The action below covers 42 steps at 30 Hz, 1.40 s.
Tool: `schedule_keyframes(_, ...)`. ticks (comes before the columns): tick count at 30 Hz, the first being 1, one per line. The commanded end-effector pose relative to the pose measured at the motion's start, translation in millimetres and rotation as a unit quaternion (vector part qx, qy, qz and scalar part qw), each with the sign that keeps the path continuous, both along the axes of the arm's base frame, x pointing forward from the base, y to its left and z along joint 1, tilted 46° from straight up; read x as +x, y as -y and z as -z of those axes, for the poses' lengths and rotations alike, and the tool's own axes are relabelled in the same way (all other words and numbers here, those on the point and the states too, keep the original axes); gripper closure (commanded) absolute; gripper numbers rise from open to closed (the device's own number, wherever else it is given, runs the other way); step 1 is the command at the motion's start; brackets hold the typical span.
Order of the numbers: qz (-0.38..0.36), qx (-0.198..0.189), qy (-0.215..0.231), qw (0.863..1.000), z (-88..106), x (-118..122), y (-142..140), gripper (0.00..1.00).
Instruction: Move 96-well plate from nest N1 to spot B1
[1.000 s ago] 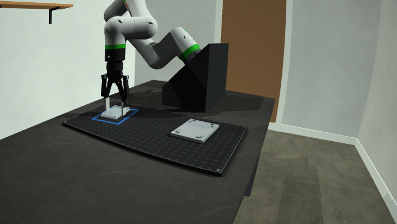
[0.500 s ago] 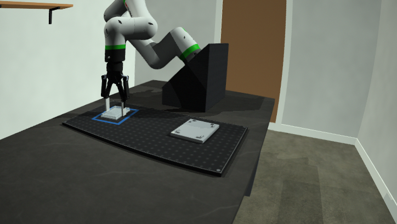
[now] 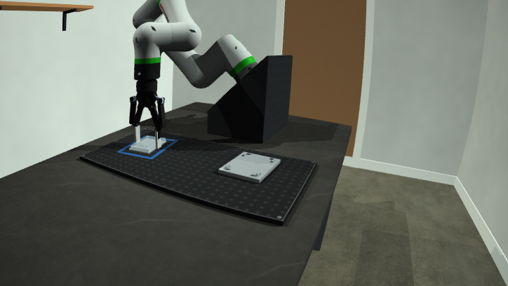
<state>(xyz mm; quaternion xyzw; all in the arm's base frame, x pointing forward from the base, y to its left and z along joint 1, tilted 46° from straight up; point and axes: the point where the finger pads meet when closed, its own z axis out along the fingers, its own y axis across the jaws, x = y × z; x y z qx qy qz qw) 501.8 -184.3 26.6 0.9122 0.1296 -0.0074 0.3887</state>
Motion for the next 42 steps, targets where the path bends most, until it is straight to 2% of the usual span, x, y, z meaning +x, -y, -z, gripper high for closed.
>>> schedule_keyframes(1,0.000,0.000,0.000,1.000,0.2,0.2,0.0,0.00)
schedule_keyframes(21,0.000,0.000,0.000,1.000,0.2,0.2,0.0,0.00)
schedule_keyframes(36,0.000,0.000,0.000,1.000,-24.0,-2.9,-24.6,0.00)
schedule_keyframes(42,0.000,0.000,0.000,1.000,-24.0,-2.9,-24.6,0.00)
